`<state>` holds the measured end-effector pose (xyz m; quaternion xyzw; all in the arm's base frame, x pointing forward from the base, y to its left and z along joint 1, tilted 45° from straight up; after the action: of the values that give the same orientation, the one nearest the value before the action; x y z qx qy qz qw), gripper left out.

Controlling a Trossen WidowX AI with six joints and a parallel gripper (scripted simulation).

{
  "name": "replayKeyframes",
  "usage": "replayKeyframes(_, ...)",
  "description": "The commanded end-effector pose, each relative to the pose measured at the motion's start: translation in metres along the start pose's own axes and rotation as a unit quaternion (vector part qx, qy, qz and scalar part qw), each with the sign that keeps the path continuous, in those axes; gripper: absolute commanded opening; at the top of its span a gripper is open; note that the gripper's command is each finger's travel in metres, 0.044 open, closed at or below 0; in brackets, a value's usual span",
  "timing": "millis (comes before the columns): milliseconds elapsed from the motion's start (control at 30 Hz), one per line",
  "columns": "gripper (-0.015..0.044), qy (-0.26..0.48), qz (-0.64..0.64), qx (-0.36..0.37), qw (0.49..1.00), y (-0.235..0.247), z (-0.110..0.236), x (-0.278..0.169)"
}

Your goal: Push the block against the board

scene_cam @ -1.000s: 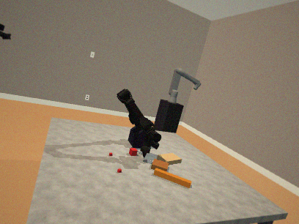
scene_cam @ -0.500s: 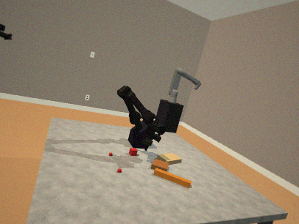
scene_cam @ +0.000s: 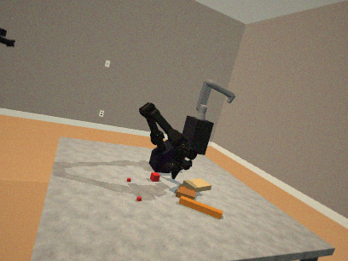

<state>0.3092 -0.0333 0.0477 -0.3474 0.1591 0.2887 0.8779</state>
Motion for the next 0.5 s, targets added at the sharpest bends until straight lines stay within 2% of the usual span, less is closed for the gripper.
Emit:
replayKeyframes(0, 0.0000, -0.001, -0.067, 0.002, 0.998, -0.011, 0.001, 0.010)
replayKeyframes(467, 0.0000, 0.000, -0.303, 0.001, 0.953, -0.050, 0.002, 0.043)
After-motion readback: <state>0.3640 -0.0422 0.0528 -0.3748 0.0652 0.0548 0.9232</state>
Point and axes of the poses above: the point midway between the two fingers, 35 mm back from their tips, its own z axis back along the fingers, its own y axis across the jaws, x = y × z, the point moved 9 cm from there along z, back along the fingers, and after that the axes turned 13 degrees about z, right-handed, at the moved point
